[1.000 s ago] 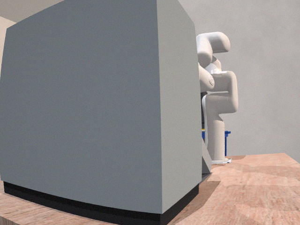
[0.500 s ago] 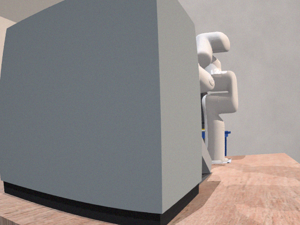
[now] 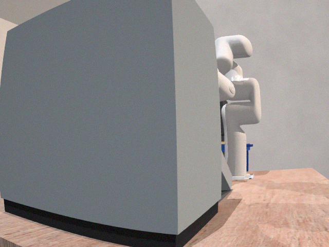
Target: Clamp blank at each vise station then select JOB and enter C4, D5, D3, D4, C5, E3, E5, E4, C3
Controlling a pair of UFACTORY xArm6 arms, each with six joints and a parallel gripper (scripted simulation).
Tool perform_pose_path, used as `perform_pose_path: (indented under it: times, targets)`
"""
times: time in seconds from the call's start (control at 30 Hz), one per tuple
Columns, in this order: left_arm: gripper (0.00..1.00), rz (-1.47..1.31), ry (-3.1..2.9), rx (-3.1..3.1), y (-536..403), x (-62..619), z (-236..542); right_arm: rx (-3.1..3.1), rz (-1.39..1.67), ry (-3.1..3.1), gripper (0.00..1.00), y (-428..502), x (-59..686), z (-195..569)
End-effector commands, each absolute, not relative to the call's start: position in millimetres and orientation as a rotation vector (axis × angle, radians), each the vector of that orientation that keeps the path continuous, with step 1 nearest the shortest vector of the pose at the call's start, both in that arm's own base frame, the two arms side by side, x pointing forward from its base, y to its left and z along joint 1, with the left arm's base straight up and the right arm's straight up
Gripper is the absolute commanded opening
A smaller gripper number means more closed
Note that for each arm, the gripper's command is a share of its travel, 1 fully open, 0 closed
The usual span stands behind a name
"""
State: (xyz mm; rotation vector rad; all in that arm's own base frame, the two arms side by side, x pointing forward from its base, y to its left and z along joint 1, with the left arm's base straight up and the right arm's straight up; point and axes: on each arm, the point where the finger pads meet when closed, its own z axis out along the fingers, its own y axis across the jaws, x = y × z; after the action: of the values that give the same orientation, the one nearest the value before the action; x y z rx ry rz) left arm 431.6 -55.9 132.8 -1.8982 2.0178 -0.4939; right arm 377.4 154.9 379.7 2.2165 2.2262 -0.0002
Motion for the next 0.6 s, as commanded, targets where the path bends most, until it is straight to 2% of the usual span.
perform_pose_path:
  times: [0.0, 0.57]
  targets:
    - [0.0, -0.499, 2.015, -1.895, -56, 428, 144, 2.215, 0.007, 2.225, 1.0, 155, 378, 381]
    - [0.0, -0.499, 2.015, -1.895, -55, 420, 160, 2.215, 0.007, 2.225, 1.0, 155, 378, 381]
